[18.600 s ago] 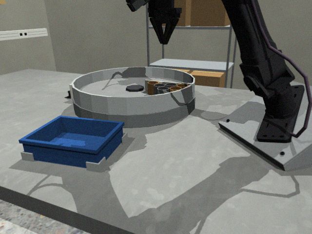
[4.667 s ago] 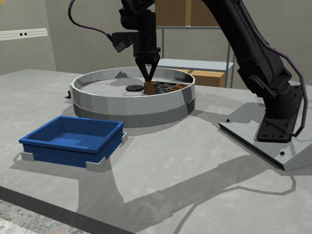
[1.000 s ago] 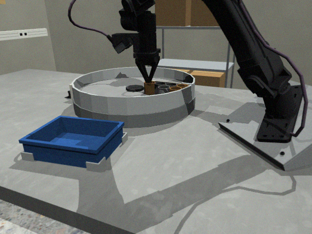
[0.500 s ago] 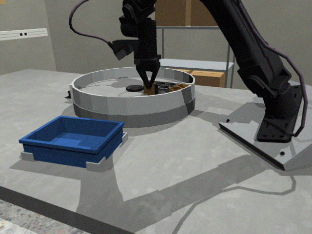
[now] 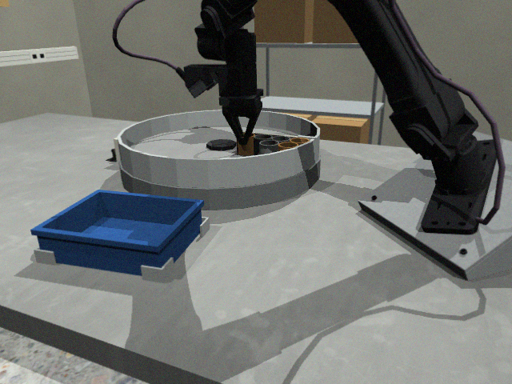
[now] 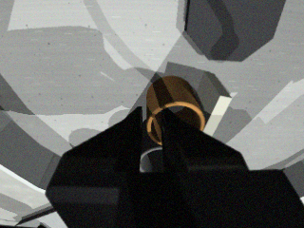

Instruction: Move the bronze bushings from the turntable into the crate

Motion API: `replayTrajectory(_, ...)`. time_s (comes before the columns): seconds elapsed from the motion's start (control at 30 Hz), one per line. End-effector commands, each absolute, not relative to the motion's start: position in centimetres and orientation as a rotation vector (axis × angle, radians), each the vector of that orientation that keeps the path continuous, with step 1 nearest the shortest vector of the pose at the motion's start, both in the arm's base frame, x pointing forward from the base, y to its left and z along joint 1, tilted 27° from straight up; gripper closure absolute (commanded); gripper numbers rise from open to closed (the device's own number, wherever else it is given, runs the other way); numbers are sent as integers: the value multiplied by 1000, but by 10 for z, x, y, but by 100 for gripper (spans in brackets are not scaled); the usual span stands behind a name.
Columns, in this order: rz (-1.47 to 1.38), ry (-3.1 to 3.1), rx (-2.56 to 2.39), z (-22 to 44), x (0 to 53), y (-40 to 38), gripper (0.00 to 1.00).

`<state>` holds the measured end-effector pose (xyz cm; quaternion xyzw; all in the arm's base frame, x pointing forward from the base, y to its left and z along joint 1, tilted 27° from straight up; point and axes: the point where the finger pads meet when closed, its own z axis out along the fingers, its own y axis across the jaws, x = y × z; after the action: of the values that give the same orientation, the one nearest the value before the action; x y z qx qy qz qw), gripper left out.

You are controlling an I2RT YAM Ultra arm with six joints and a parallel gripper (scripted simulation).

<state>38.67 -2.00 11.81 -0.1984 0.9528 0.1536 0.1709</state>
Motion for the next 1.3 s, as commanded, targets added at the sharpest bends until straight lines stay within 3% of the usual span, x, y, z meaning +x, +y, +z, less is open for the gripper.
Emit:
replayTrajectory(0.0,419,2688,-540,125,389,-26,85)
replayTrajectory(0.67,419,2688,-540,125,389,-26,85)
replayTrajectory(0.7,419,2688,-540,125,389,-26,100)
replayTrajectory(1.27,404,2693,-538,125,389,-29,100)
